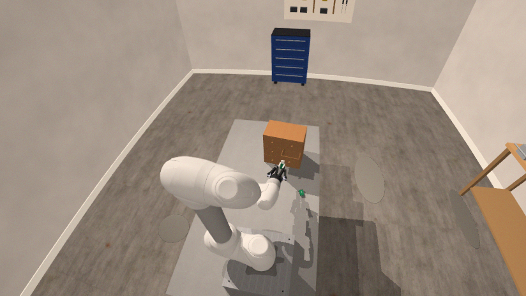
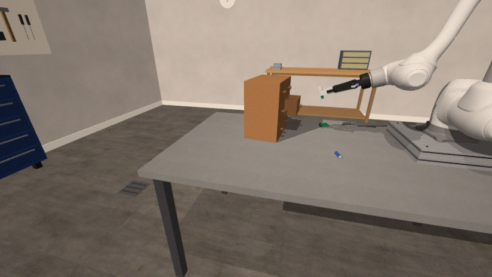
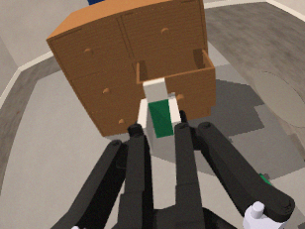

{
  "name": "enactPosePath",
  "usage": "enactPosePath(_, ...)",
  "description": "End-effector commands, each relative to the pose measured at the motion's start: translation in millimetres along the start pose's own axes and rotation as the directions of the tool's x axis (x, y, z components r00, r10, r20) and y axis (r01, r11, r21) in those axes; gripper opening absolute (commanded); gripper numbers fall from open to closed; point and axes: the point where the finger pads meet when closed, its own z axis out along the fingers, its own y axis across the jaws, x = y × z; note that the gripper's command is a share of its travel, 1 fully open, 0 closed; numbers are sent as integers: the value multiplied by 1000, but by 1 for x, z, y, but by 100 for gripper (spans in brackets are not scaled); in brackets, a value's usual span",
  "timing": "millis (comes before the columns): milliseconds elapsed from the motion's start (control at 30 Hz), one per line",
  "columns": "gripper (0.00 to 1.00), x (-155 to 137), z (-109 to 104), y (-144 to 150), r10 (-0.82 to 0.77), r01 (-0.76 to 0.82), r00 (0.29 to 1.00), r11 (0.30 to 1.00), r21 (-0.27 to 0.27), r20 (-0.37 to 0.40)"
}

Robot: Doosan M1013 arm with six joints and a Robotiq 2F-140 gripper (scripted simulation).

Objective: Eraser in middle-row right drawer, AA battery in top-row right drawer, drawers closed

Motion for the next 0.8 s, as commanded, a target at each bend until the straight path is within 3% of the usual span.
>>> enactPosePath(0,11,4,10,0,0,0,1000,1000,0,0)
enactPosePath(400,11,16,43,0,0,0,1000,1000,0,0)
enactPosePath(767,11,31,86,0,0,0,1000,1000,0,0)
